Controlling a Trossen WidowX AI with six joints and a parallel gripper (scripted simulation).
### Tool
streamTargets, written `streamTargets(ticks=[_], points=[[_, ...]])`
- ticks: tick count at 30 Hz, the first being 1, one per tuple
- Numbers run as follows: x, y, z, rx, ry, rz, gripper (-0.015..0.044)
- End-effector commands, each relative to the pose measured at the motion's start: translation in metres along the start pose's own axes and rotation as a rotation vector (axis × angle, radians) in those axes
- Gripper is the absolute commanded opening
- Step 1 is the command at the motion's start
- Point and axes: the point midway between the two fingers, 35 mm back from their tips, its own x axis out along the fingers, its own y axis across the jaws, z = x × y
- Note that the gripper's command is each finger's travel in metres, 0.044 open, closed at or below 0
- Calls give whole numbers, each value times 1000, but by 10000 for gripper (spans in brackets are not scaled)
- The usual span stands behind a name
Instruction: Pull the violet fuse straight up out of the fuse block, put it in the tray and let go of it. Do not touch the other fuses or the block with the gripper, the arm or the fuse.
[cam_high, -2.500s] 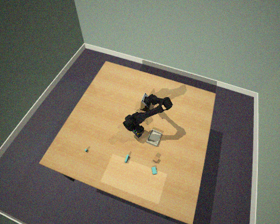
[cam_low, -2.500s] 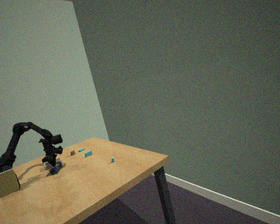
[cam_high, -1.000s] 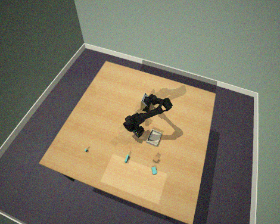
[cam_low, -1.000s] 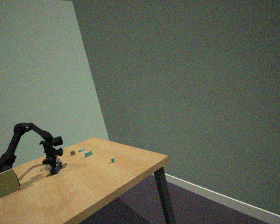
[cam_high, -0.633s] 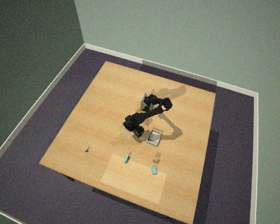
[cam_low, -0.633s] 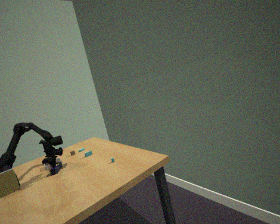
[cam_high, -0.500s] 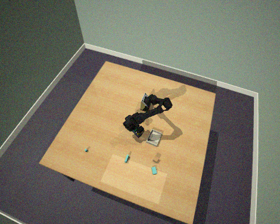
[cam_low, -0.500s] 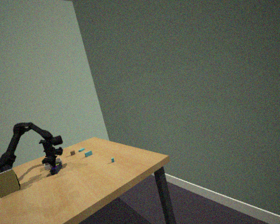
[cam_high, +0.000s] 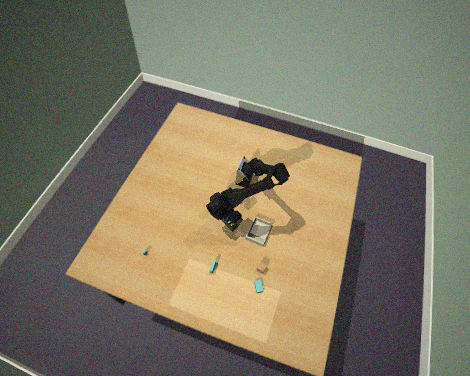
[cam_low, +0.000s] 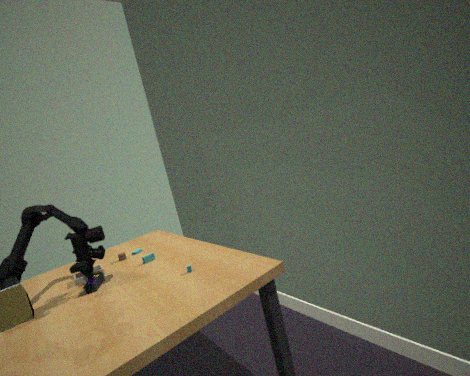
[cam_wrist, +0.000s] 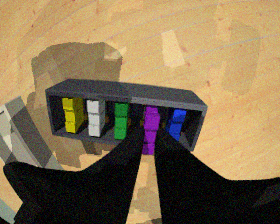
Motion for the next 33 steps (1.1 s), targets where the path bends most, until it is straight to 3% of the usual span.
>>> streamTargets(ticks=[1, 33], points=[[-3, 0, 1, -4, -3, -2, 0], [-19, 0, 1, -2, -3, -1, 0]])
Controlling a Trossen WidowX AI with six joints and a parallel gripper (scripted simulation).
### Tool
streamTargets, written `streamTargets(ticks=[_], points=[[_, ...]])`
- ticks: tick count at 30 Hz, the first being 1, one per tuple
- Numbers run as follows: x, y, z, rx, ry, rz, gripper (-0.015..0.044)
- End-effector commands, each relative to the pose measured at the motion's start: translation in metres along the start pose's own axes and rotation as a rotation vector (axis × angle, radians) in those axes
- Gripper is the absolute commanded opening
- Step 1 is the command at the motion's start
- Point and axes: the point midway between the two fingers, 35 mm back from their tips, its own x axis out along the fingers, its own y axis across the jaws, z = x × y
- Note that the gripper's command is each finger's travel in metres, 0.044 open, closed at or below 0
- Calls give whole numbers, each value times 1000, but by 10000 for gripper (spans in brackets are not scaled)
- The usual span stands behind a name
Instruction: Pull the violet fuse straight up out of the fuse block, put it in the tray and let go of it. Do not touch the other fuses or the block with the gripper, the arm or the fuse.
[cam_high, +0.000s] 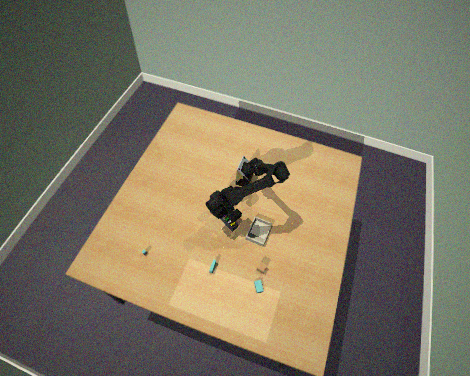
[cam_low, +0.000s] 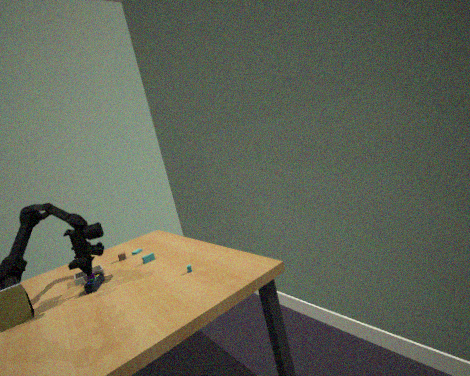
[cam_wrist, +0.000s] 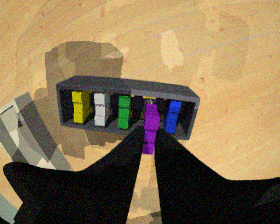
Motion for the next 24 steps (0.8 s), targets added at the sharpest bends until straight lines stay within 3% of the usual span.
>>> streamTargets(ticks=[1, 24], points=[[-3, 0, 1, -5, -3, -3, 0], [-27, 0, 0, -4, -3, -3, 0]])
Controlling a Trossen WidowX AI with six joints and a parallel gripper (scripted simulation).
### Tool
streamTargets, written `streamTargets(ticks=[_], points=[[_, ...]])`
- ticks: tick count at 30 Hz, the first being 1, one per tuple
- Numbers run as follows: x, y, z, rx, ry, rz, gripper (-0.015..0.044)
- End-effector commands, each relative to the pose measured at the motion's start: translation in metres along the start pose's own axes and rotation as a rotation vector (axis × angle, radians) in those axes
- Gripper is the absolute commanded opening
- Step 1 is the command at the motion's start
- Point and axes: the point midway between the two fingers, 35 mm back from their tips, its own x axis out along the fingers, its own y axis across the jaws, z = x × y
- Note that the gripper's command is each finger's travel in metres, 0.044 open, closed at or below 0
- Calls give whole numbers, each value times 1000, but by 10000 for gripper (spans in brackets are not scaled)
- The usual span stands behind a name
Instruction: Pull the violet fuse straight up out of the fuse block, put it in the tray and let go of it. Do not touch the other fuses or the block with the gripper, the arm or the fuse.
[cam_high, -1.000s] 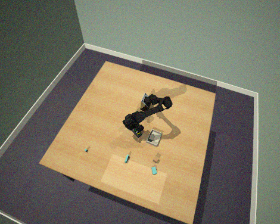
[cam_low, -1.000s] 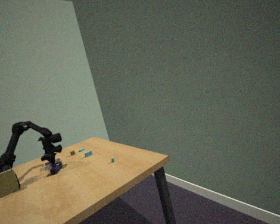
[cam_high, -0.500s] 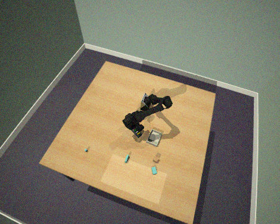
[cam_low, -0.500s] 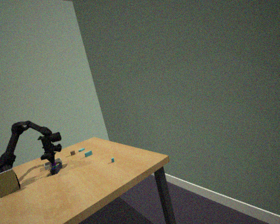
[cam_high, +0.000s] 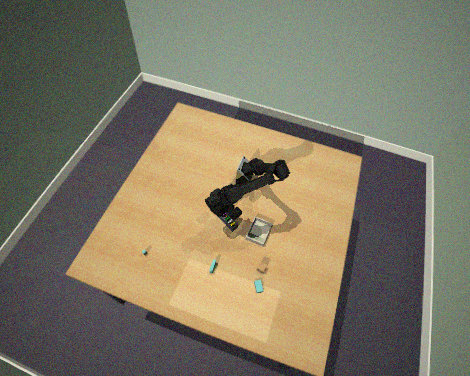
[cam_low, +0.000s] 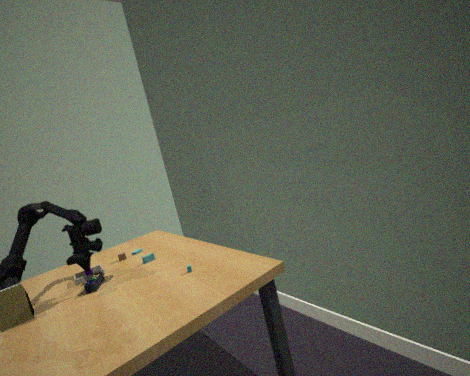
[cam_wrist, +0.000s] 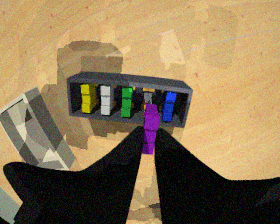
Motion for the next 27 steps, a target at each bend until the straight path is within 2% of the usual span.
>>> streamTargets(ticks=[1, 7, 27], points=[[-8, 0, 1, -6, -6, -3, 0], [-10, 5, 1, -6, -7, -5, 0], [-10, 141, -50, -5, -15, -11, 0]])
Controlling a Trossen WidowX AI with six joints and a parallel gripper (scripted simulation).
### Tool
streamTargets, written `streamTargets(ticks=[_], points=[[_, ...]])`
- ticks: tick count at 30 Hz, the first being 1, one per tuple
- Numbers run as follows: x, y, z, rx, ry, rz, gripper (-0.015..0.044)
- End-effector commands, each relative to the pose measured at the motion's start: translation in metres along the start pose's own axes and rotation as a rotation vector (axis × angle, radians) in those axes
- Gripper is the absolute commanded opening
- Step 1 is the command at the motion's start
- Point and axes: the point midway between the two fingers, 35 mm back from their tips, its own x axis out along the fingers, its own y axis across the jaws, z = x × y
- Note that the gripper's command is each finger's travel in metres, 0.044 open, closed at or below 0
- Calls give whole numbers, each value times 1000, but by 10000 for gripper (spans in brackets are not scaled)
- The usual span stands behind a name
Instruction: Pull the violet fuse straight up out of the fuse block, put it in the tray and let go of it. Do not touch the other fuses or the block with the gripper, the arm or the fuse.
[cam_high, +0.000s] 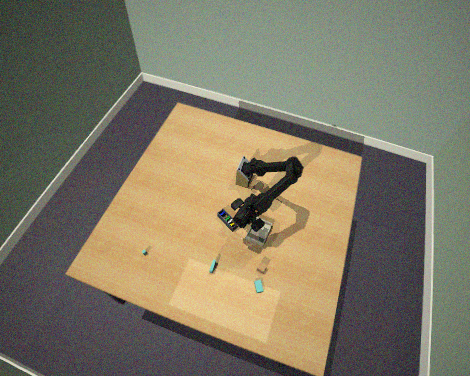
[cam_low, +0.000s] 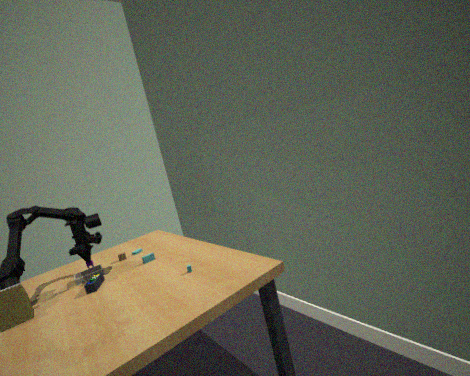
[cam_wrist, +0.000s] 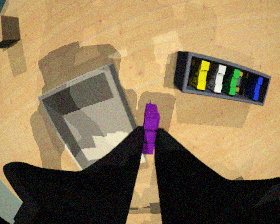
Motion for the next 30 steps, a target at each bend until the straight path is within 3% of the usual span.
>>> streamTargets(ticks=[1, 7, 30], points=[[-3, 29, -18, -3, -1, 13, 0], [-4, 61, -45, -5, 11, 27, 0], [24, 63, -46, -5, 11, 29, 0]])
